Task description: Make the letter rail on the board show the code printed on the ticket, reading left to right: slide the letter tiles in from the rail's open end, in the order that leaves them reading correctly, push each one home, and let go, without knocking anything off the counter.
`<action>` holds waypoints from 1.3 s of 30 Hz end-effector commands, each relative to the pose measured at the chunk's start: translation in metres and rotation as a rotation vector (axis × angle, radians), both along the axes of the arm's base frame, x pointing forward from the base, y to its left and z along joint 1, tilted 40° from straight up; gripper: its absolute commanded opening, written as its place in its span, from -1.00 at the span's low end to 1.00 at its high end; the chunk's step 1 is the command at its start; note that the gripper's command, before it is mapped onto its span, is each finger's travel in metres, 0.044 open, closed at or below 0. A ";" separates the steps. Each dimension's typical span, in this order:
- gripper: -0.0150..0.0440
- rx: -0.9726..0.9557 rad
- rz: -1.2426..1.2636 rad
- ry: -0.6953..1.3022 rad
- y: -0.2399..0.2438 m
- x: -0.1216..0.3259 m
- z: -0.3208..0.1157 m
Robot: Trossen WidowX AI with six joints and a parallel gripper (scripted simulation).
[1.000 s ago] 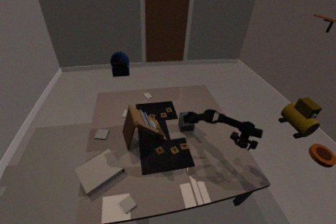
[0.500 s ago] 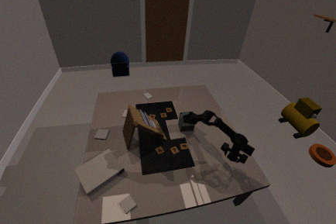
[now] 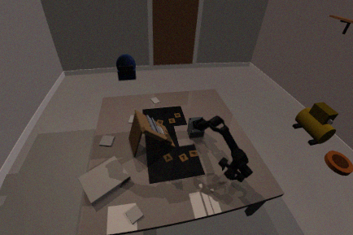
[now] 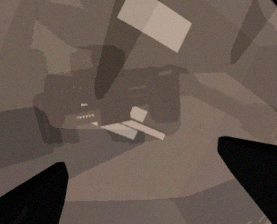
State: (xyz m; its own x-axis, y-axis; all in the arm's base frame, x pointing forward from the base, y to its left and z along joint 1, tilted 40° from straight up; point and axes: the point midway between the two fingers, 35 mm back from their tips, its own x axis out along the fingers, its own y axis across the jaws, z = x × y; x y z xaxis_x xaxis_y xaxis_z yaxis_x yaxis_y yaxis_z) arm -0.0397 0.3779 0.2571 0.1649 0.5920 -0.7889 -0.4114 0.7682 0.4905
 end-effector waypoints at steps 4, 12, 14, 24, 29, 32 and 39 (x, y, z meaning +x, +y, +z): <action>1.00 -0.022 -0.024 -0.011 -0.004 0.054 -0.004; 1.00 -0.049 -0.053 -0.026 -0.018 0.119 -0.012; 1.00 -0.054 -0.061 -0.030 -0.024 0.135 -0.014; 1.00 -0.053 -0.061 -0.113 -0.050 0.209 -0.015; 1.00 -0.049 -0.052 -0.182 -0.064 0.242 -0.012; 1.00 -0.048 -0.046 -0.230 -0.073 0.261 -0.009; 1.00 -0.057 -0.035 -0.349 -0.098 0.304 -0.001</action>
